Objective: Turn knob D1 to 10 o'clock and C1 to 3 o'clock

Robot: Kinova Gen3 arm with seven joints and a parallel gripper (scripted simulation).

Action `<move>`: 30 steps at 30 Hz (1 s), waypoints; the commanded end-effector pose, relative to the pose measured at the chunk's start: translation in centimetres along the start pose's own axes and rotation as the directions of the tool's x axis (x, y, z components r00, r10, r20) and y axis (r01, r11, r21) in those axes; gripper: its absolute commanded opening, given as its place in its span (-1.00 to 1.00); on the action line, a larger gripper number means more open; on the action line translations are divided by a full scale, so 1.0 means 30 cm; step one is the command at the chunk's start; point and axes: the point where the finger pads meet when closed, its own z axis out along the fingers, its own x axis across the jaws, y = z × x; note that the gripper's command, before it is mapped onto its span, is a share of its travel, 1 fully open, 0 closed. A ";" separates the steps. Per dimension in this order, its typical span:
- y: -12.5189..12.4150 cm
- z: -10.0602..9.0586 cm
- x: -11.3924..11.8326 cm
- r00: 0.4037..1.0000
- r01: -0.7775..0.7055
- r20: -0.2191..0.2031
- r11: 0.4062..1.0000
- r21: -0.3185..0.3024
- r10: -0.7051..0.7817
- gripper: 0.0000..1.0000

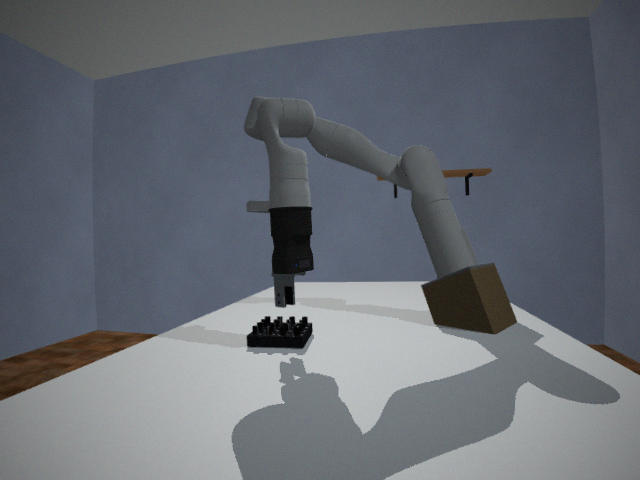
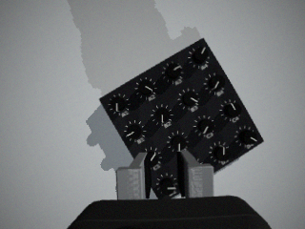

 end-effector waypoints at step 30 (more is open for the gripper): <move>0.007 -0.039 -0.030 0.756 0.654 0.011 0.756 0.025 -0.655 -0.07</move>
